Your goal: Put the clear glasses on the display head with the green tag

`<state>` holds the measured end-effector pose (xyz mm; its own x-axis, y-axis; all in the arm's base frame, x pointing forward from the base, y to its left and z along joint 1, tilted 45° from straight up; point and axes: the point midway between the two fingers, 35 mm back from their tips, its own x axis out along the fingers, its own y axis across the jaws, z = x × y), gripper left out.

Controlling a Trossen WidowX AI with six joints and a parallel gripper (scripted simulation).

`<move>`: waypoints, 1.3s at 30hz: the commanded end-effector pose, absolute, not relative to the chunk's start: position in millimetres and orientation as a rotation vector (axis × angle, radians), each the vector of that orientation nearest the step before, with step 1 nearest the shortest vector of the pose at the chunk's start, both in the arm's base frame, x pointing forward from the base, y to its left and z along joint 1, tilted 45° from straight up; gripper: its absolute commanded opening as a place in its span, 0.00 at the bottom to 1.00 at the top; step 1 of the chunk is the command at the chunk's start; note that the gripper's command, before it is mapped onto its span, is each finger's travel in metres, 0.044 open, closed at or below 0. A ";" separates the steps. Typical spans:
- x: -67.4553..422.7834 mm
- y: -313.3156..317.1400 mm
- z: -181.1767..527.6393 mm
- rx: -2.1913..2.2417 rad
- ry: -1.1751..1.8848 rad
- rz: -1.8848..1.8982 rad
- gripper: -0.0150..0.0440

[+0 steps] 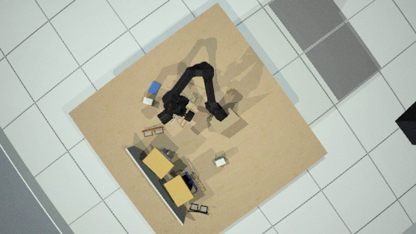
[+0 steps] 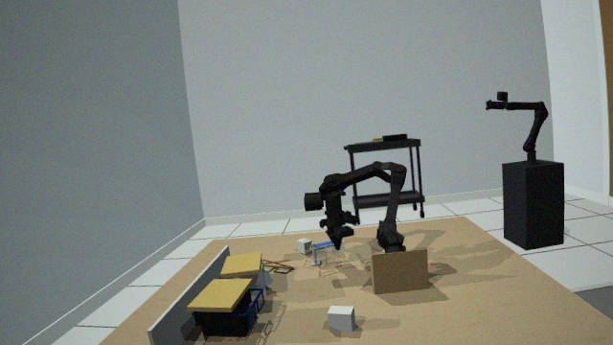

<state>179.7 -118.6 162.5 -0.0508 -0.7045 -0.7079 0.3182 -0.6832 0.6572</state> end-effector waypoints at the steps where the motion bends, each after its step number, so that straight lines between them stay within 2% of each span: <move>1: 174.9 -117.9 160.1 1.503 -0.422 -1.826 0.25; 39: 153.9 -117.5 161.3 1.502 -0.422 -1.826 0.25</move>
